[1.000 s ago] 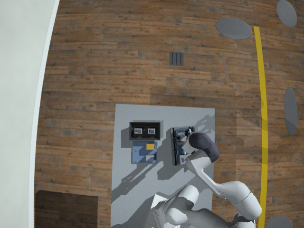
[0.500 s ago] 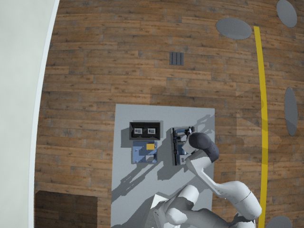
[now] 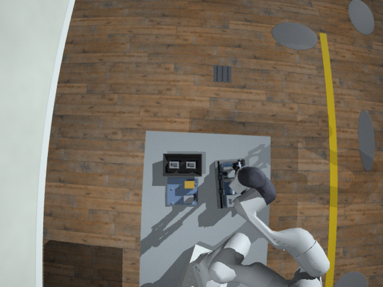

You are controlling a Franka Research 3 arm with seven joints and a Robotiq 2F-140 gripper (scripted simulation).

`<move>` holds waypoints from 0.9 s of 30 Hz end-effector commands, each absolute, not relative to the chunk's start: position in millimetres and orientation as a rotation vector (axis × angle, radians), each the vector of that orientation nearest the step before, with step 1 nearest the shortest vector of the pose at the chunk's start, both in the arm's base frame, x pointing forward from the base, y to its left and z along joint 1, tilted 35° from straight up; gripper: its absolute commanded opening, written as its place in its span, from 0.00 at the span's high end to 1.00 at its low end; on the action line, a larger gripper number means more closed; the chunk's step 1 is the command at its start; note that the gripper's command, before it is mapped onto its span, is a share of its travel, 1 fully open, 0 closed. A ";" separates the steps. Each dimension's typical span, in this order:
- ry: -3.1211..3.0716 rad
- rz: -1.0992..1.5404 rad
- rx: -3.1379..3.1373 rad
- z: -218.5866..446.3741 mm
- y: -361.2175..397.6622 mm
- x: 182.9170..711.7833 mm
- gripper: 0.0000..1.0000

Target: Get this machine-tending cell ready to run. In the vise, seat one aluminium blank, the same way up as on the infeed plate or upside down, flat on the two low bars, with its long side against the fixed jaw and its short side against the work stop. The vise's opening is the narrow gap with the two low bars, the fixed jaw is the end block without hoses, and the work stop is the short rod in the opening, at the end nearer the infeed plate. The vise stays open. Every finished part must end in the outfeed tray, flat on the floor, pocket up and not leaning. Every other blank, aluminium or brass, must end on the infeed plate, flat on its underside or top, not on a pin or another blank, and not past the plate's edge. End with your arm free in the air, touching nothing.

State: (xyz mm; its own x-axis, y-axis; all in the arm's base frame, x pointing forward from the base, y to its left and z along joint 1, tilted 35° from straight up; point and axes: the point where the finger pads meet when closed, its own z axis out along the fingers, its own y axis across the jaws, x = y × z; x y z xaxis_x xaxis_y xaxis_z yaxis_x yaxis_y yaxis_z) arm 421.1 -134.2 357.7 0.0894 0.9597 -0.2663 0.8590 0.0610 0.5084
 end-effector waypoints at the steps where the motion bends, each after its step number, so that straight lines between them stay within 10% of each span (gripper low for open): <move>1: 1.784 0.236 1.816 357.4 -133.3 421.6 0.60; 27: 1.784 0.236 1.816 366.2 -130.3 416.2 0.60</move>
